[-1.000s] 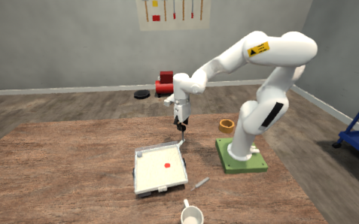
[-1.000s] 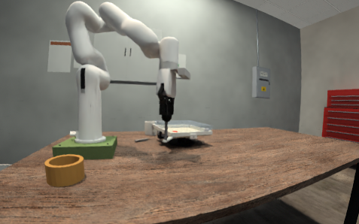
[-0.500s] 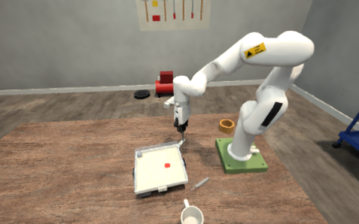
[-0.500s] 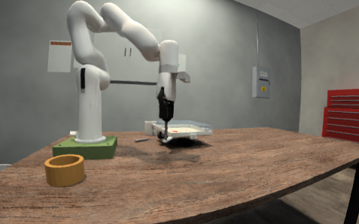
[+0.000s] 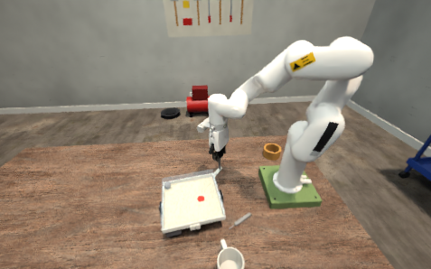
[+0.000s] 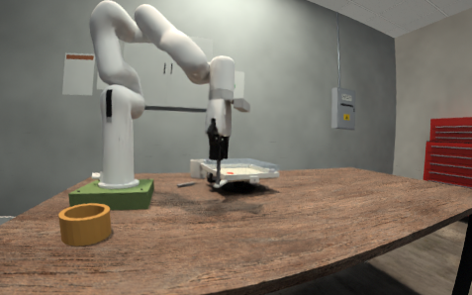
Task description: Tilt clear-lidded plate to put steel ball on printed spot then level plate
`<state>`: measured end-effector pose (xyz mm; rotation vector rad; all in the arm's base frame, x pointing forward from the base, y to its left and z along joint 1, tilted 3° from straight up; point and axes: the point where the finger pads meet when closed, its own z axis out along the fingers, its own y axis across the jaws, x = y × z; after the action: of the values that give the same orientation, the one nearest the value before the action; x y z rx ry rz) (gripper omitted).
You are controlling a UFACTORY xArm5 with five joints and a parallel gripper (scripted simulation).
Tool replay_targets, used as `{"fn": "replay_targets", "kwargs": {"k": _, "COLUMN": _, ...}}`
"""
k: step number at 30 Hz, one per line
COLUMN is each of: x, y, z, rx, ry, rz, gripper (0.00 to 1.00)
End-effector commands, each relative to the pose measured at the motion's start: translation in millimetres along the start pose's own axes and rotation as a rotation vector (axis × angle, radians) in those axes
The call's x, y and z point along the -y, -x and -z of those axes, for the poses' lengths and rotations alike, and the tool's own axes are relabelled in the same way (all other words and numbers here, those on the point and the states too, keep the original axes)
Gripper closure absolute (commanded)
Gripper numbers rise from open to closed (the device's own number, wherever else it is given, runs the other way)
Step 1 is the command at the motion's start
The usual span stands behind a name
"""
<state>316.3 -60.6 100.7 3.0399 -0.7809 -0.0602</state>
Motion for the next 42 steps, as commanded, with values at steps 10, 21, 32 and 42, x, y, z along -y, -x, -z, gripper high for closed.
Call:
{"fn": "replay_targets", "kwargs": {"k": 10, "x": 0.5, "y": -1.1, "z": -1.7, "rx": -0.003, "ry": -0.001, "rz": 0.000, "gripper": 0.38}}
{"fn": "replay_targets", "kwargs": {"k": 21, "x": 0.5, "y": -1.1, "z": -1.7, "rx": -0.003, "ry": -0.001, "rz": 0.000, "gripper": 0.38}}
{"fn": "replay_targets", "kwargs": {"k": 32, "x": 0.5, "y": -1.1, "z": -1.7, "rx": -0.003, "ry": -0.001, "rz": 0.000, "gripper": 1.00}}
{"fn": "replay_targets", "kwargs": {"k": 42, "x": 0.5, "y": -1.1, "z": -1.7, "rx": -0.003, "ry": -0.001, "rz": 0.000, "gripper": 1.00}}
